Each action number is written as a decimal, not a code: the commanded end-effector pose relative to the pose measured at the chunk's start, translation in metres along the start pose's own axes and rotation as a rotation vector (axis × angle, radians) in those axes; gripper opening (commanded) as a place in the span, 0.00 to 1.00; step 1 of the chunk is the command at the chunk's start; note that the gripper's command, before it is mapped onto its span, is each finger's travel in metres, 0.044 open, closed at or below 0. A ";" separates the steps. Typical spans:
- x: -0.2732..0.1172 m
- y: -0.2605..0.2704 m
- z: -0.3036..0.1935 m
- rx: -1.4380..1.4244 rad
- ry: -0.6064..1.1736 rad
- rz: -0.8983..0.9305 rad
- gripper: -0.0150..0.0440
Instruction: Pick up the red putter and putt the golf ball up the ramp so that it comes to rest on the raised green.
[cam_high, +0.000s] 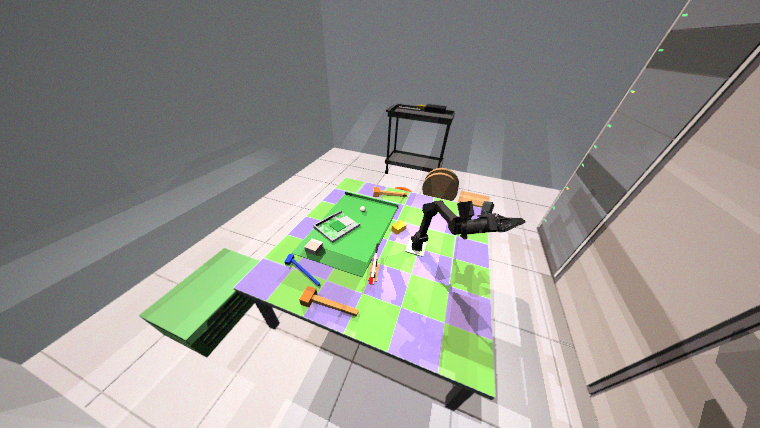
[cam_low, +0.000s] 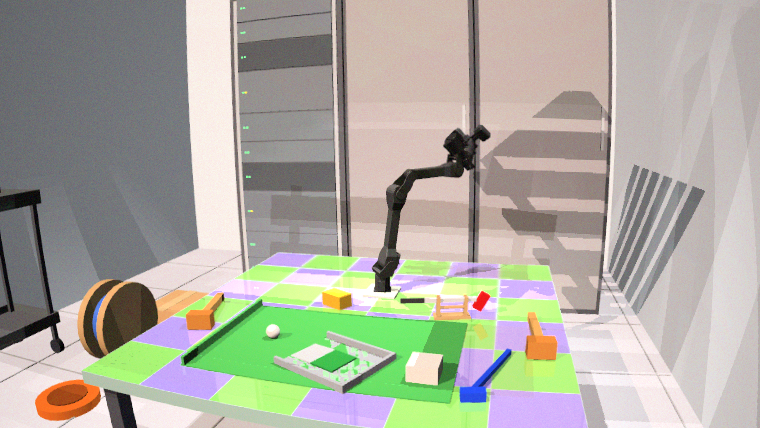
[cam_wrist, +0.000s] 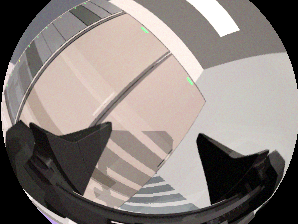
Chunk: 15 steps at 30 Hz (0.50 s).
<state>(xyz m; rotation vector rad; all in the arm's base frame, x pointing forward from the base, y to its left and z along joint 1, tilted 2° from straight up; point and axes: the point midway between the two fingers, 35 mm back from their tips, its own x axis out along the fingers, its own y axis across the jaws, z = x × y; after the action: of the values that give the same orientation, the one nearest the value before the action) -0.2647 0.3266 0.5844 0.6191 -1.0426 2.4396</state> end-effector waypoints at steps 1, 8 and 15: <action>-0.029 -0.031 -0.032 -0.042 0.146 -0.072 1.00; -0.112 -0.090 -0.096 -0.115 0.478 -0.216 1.00; -0.208 -0.136 -0.121 -0.197 0.743 -0.351 1.00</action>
<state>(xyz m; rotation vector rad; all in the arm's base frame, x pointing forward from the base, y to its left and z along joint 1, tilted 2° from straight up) -0.0934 0.4561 0.4879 -0.0630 -0.7957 2.0519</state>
